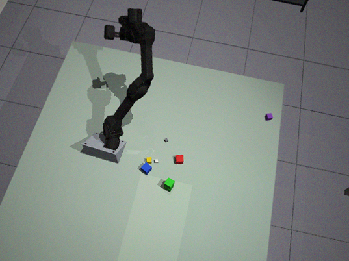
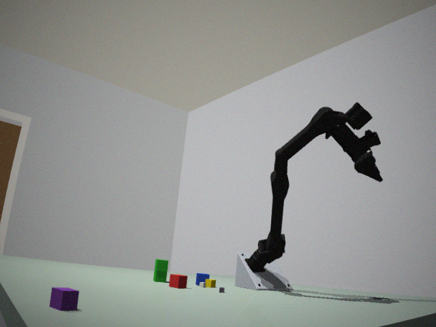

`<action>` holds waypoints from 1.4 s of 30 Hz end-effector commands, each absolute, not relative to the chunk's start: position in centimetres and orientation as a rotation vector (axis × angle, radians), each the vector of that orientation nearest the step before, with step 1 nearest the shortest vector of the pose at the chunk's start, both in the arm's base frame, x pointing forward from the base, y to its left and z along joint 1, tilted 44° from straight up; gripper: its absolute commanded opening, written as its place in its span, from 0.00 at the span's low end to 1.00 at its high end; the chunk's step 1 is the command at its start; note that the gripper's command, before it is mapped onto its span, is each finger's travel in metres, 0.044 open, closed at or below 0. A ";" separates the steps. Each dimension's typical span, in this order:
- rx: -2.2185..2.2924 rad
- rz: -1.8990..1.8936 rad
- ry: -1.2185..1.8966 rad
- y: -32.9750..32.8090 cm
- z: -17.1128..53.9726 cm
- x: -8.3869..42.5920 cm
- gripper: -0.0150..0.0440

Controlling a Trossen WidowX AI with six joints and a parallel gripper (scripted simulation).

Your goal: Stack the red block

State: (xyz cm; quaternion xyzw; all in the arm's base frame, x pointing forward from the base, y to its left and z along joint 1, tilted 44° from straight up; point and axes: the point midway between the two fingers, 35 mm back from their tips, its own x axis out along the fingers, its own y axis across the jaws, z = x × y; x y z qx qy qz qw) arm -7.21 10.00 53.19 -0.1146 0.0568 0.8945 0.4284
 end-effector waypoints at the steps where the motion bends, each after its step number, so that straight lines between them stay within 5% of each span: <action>1: -0.287 2.229 0.143 10.1 53.2 -7.2 0.98; 21: -0.470 1.857 0.261 19.1 49.1 -7.4 1.00; 42: -0.628 1.508 0.491 27.6 41.9 1.0 1.00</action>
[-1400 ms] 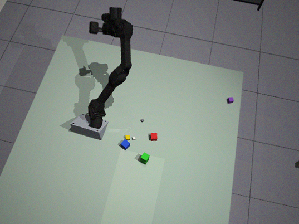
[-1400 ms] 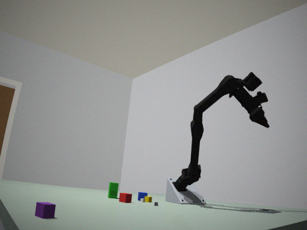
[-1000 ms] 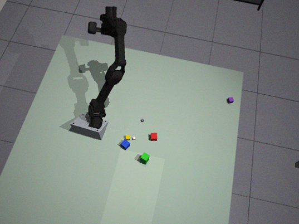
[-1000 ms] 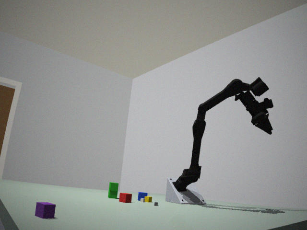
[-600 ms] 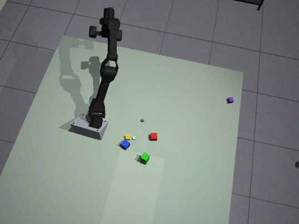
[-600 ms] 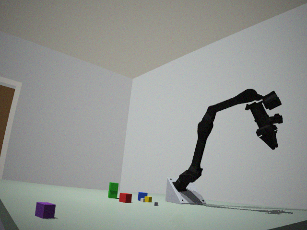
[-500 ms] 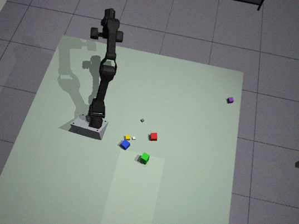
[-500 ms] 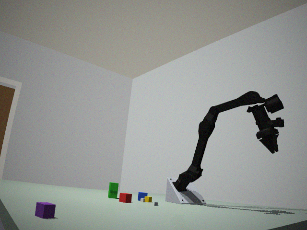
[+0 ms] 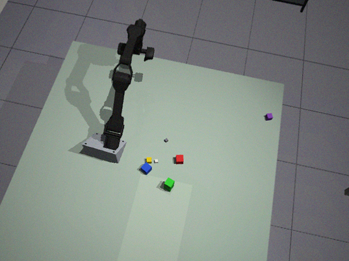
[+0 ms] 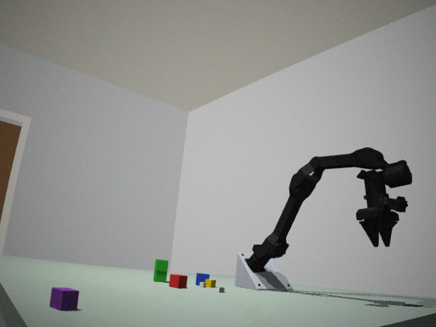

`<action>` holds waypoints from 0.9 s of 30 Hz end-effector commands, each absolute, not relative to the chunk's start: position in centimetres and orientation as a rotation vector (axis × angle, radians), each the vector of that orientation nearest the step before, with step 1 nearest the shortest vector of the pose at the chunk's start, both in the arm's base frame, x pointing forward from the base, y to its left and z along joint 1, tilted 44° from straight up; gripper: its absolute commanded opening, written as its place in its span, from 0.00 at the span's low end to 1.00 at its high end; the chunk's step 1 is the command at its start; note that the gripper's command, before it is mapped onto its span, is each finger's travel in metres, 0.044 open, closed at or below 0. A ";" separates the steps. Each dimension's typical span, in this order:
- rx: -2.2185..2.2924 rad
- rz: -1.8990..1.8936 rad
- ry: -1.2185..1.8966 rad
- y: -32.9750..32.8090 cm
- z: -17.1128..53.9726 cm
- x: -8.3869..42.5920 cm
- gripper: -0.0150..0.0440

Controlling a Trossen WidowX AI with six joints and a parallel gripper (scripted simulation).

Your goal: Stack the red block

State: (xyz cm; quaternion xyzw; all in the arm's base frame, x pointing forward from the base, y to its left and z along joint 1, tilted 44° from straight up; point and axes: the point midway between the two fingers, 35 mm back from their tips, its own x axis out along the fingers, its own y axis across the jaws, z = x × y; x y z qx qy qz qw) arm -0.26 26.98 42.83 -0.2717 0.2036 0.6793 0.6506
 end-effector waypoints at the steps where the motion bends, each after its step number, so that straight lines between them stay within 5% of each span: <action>1: -0.626 1.489 0.499 27.7 41.6 1.6 1.00; 27: -0.561 1.135 0.850 27.3 31.9 18.7 1.00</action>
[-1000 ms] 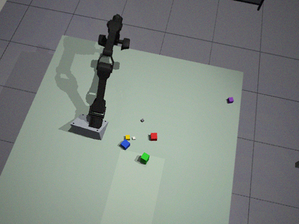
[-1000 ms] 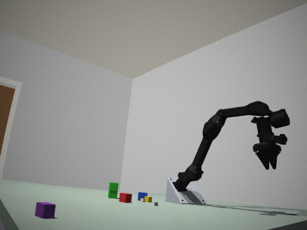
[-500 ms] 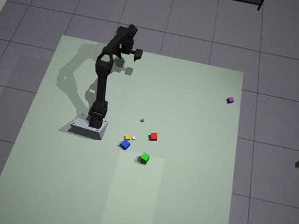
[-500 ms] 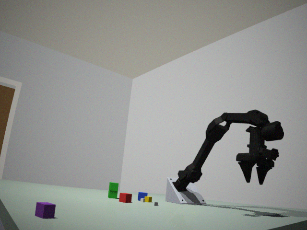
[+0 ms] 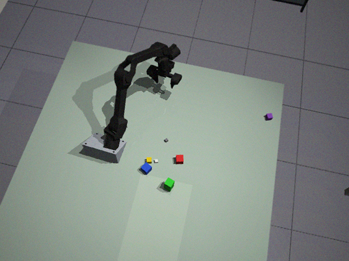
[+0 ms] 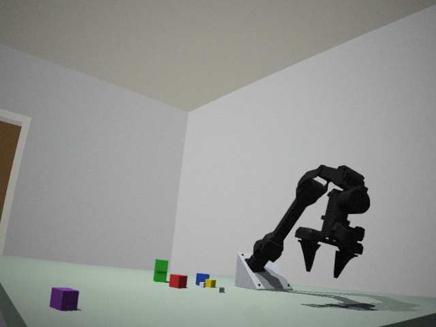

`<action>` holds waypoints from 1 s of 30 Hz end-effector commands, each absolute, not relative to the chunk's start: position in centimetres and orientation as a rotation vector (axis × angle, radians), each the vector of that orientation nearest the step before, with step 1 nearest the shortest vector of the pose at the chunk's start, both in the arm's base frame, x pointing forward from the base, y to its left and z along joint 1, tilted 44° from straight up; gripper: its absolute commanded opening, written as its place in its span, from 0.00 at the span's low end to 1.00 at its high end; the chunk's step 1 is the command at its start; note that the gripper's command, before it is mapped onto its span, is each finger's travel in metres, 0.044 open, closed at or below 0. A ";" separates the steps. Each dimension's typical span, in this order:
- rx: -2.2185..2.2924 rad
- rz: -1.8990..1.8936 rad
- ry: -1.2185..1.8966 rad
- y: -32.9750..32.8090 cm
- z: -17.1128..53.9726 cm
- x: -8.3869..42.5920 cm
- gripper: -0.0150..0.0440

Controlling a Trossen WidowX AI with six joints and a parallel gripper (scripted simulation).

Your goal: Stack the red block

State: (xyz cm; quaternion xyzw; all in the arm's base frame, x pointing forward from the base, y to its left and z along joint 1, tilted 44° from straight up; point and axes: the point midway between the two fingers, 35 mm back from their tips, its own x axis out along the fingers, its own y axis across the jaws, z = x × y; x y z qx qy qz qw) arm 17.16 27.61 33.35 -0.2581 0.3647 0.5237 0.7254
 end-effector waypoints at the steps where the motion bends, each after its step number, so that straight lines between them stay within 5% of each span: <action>1: -0.554 1.125 0.865 27.0 31.4 19.4 1.00; 30: -0.170 0.871 1.246 12.7 17.9 33.1 1.00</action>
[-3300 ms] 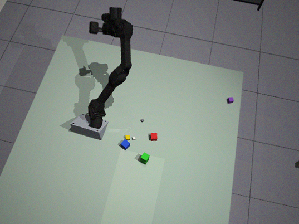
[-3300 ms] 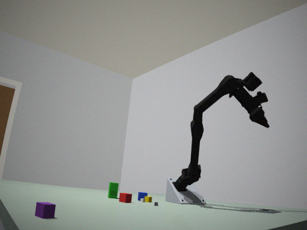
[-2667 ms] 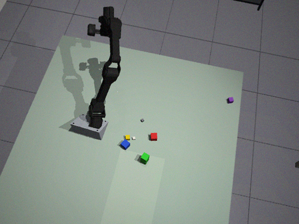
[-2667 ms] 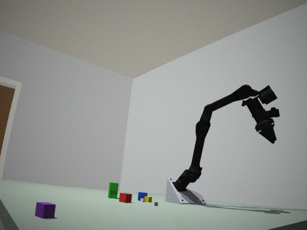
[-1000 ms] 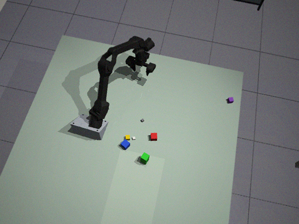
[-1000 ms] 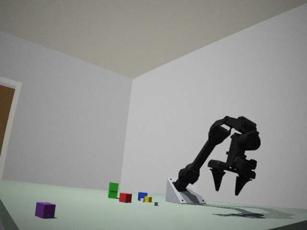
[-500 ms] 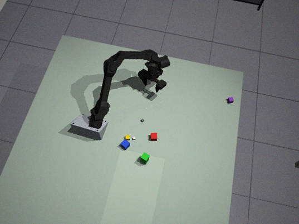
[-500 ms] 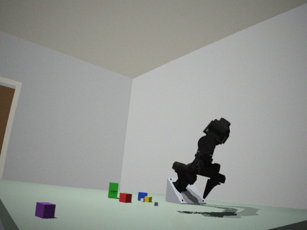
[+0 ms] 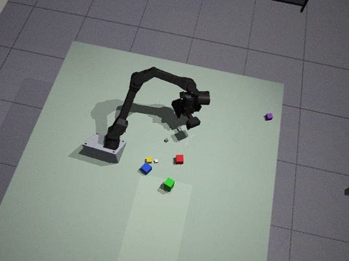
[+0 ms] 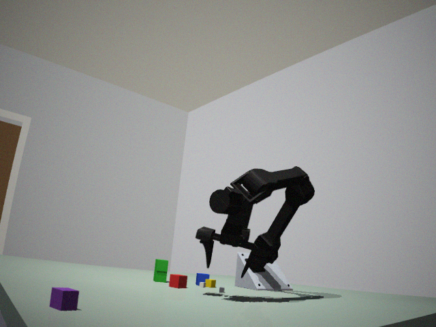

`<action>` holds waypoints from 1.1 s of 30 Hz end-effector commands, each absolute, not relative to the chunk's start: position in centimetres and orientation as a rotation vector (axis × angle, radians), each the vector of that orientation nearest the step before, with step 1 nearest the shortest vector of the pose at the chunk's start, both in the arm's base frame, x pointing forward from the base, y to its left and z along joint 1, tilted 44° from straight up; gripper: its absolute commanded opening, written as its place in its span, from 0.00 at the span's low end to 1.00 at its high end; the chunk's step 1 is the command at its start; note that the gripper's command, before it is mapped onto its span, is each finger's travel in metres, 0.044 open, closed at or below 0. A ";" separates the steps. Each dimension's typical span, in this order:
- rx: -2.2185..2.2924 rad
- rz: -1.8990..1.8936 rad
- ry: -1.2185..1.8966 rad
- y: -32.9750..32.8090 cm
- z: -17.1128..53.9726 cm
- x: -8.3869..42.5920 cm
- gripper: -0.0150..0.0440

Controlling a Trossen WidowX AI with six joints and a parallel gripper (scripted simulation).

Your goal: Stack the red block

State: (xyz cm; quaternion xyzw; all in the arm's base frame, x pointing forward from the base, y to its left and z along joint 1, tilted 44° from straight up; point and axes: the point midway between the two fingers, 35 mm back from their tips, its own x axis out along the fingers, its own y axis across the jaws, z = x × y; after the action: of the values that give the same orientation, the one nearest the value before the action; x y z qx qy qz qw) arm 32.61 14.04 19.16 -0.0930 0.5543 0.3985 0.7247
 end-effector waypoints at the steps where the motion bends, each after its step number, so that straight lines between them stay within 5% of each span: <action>1: -0.159 0.867 1.250 12.3 17.5 33.3 1.00; 23: 0.369 0.741 1.310 -2.5 9.1 34.6 1.00; 33: 0.388 0.735 1.306 -1.9 7.7 34.8 1.00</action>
State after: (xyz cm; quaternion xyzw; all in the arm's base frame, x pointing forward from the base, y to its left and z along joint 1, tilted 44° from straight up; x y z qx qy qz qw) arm 34.95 -2.83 8.58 0.1716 0.5859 0.3291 0.7204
